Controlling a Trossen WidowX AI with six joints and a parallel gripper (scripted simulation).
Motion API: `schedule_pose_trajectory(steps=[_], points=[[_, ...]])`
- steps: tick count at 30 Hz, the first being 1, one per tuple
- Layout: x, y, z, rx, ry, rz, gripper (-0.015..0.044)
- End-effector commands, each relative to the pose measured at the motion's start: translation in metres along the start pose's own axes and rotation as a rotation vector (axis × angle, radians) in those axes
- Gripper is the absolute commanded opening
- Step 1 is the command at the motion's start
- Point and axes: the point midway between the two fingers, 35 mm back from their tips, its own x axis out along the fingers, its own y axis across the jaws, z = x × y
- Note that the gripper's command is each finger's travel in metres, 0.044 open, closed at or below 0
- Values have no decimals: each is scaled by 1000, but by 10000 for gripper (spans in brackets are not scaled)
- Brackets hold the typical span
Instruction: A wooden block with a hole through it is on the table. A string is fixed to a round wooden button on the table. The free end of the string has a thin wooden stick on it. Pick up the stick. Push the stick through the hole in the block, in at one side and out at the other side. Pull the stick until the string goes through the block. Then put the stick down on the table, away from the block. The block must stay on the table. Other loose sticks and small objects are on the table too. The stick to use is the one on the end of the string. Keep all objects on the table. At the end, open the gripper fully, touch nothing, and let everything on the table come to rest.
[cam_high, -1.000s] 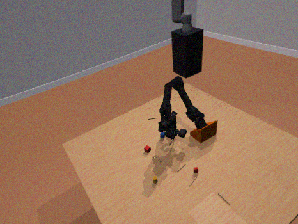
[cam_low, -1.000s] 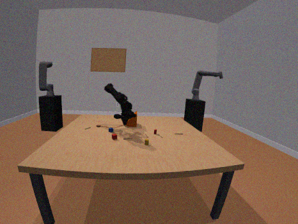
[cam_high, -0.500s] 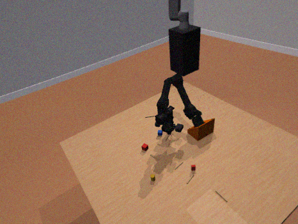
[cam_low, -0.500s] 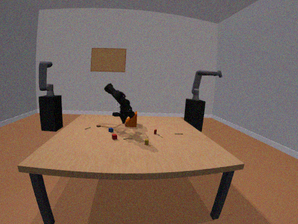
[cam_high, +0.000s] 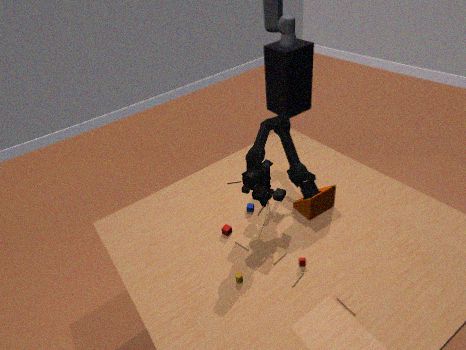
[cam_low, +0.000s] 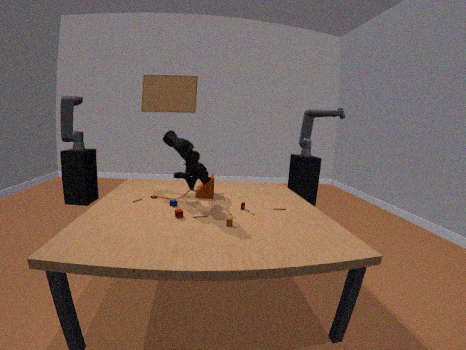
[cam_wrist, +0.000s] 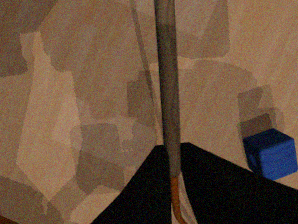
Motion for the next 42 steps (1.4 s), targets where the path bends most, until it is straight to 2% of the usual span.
schedule_pose_trajectory(steps=[1,42], points=[[-5,-2,-2,-2,-20,3,0],[-49,-15,-33,-9,-182,-1,0]])
